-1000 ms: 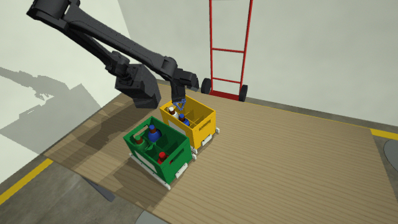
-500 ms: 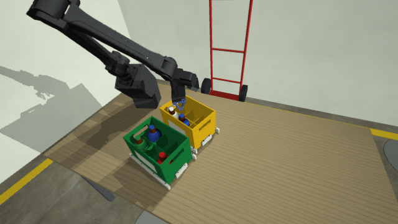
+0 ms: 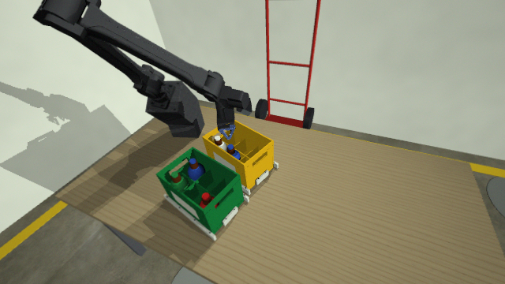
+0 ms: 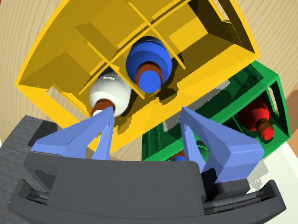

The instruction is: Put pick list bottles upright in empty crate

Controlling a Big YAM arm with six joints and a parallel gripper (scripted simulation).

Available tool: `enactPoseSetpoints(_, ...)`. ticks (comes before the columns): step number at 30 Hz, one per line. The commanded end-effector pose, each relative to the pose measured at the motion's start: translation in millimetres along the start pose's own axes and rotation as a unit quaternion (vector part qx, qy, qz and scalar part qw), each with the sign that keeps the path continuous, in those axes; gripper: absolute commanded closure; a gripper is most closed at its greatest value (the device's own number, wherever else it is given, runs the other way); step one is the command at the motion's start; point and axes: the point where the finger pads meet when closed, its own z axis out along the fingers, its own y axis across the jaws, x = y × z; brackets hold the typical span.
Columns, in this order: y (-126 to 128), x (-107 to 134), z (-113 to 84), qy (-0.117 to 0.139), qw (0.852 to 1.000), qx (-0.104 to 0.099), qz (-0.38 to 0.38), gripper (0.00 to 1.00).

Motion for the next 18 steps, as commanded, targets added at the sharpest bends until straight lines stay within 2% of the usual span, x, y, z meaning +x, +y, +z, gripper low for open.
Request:
enactPoseSetpoints(1, 23.9, -2.6, -3.8, 0.006, 1.000, -0.005, -0.011, 0.39)
enactPoseSetpoints(8, 42.7, -29.5, -23.7, -0.008, 1.000, 0.002, 0.000, 0.39)
enactPoseSetpoints(18, 78.9, -44.2, -38.6, -0.010, 1.000, 0.001, 0.001, 0.39)
